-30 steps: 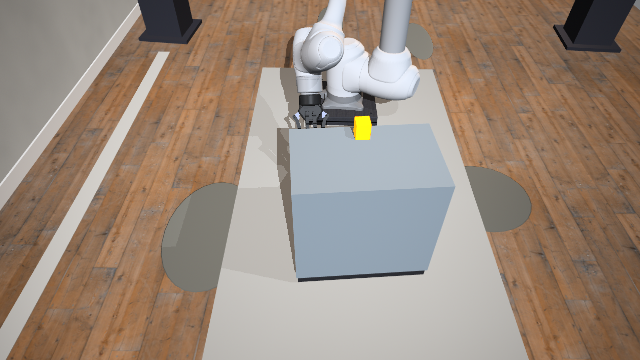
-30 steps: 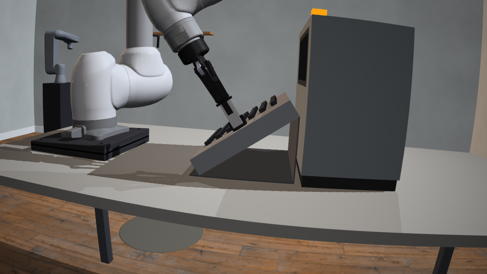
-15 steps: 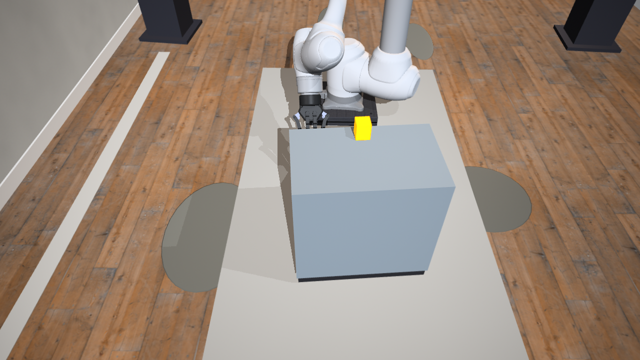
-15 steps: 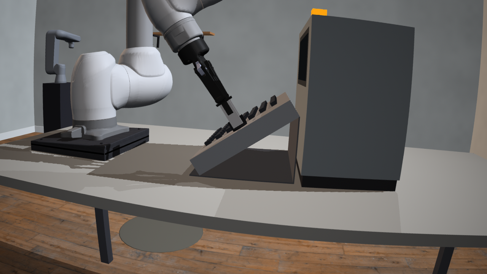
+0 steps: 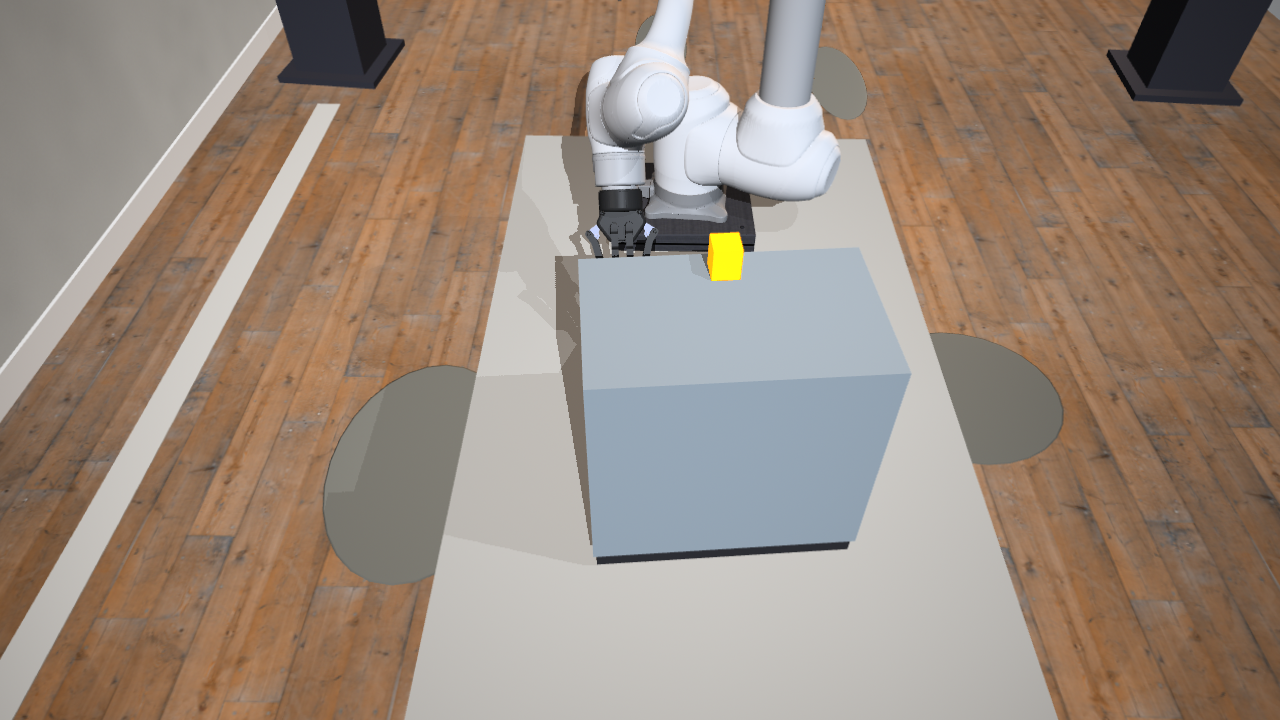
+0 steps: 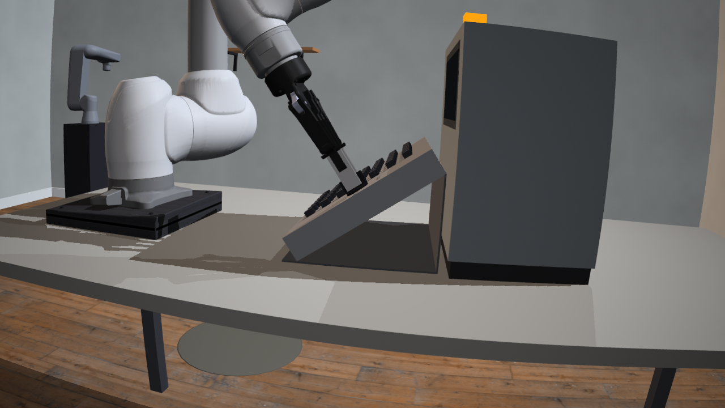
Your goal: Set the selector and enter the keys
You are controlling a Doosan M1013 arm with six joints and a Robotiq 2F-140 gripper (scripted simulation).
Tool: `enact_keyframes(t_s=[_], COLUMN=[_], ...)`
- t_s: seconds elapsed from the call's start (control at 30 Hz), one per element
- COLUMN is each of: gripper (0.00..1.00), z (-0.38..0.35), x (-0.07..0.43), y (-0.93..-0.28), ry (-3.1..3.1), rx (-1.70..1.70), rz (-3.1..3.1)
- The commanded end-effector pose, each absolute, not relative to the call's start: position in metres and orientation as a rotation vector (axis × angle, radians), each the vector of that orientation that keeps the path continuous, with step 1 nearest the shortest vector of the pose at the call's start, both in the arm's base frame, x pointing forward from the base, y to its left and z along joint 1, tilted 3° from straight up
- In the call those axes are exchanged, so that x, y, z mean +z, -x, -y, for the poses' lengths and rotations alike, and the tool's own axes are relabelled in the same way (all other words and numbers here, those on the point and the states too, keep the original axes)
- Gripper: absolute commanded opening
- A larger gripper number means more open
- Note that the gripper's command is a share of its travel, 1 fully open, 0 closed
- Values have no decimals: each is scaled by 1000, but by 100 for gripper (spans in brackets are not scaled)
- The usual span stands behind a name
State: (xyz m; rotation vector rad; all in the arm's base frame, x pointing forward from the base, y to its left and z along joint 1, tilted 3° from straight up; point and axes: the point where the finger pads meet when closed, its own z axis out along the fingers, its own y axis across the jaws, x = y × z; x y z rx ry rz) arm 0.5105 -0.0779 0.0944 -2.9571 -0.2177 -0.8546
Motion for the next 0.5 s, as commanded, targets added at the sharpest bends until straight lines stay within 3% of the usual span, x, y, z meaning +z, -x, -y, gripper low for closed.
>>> enact_keyframes(t_s=[0.0, 0.47], gripper=[0, 0], z=[78, 78], x=[94, 94], y=[-511, -511], ry=[2951, 2893], rx=[-850, -817], rz=[163, -180])
